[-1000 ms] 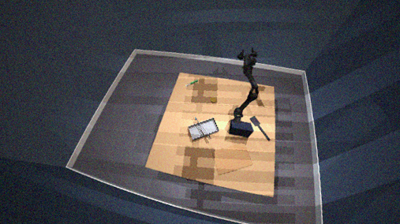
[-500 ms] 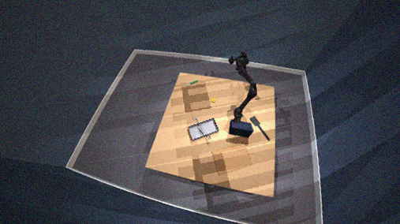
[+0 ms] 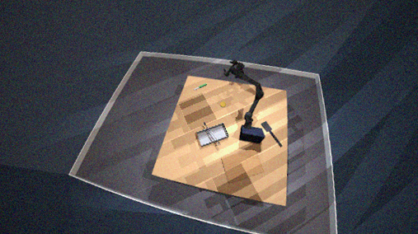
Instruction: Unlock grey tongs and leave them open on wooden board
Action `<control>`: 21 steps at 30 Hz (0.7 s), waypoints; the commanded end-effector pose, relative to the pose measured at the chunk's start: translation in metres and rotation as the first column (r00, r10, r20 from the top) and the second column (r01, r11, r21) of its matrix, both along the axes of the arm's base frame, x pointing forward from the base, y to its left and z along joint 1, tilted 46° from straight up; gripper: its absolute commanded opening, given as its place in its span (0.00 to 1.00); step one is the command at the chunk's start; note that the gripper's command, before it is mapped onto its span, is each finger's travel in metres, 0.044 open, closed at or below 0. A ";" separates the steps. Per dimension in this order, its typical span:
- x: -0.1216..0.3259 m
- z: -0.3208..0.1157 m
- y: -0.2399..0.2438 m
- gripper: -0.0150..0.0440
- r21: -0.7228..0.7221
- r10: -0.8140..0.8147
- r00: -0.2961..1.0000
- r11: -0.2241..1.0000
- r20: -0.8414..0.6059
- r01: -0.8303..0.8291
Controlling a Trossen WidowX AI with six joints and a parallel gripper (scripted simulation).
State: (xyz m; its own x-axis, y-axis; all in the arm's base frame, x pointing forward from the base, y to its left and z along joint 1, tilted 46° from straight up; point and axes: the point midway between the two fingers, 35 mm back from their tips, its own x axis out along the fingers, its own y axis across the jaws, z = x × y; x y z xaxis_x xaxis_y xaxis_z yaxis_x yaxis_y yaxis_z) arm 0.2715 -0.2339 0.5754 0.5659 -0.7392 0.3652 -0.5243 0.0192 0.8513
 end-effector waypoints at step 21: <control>0.214 -0.324 0.112 1.00 0.306 0.343 0.423 0.939 -0.839 -0.154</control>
State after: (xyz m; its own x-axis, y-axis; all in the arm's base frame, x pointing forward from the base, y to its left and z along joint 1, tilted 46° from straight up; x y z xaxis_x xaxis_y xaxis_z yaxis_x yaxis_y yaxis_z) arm 0.4759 -0.1455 0.2944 0.7232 -0.5335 -0.4386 0.3974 -0.1980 0.8960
